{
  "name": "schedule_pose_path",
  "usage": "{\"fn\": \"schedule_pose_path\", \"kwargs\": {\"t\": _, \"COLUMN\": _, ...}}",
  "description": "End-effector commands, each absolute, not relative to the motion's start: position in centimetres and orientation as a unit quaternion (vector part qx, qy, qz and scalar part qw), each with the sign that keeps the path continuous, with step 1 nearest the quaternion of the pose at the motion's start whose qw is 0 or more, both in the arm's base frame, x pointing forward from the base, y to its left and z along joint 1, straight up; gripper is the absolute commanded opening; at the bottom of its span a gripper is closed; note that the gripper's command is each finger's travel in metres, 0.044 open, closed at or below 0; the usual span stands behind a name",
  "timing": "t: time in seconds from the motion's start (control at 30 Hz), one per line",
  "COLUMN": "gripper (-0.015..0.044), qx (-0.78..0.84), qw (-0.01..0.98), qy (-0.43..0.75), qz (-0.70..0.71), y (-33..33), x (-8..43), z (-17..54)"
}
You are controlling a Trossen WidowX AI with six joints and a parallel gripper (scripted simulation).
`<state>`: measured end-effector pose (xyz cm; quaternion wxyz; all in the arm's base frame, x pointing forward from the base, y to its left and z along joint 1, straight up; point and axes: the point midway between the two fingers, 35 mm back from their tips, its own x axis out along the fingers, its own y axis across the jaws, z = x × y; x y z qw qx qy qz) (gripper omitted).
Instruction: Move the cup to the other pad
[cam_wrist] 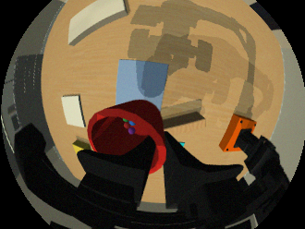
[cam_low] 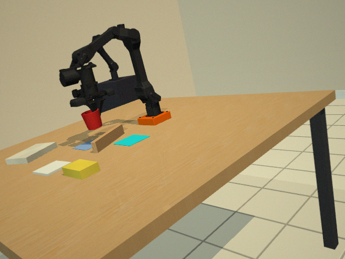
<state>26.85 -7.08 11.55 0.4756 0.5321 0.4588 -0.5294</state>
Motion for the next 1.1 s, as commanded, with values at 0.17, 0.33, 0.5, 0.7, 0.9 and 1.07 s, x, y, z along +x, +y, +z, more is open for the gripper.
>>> {"fn": "schedule_pose_path", "kwargs": {"t": 0.17, "gripper": 0.0000, "qx": 0.534, "qw": 0.475, "qy": 0.459, "qz": -0.528, "y": -5.2, "x": 26.3, "z": 11.6}}
{"fn": "schedule_pose_path", "kwargs": {"t": 0.33, "gripper": 0.0000, "qx": 0.534, "qw": 0.475, "qy": 0.459, "qz": -0.528, "y": -4.1, "x": 26.0, "z": 11.6}}
{"fn": "schedule_pose_path", "kwargs": {"t": 0.5, "gripper": 0.0000, "qx": 0.534, "qw": 0.474, "qy": 0.460, "qz": -0.528, "y": -3.1, "x": 25.8, "z": 11.6}}
{"fn": "schedule_pose_path", "kwargs": {"t": 0.7, "gripper": 0.0000, "qx": 0.534, "qw": 0.474, "qy": 0.460, "qz": -0.528, "y": -2.0, "x": 25.5, "z": 11.6}}
{"fn": "schedule_pose_path", "kwargs": {"t": 0.9, "gripper": 0.0000, "qx": 0.535, "qw": 0.474, "qy": 0.460, "qz": -0.527, "y": -0.9, "x": 25.2, "z": 11.6}}
{"fn": "schedule_pose_path", "kwargs": {"t": 1.07, "gripper": 0.0000, "qx": 0.535, "qw": 0.473, "qy": 0.460, "qz": -0.527, "y": 0.1, "x": 24.9, "z": 11.6}}
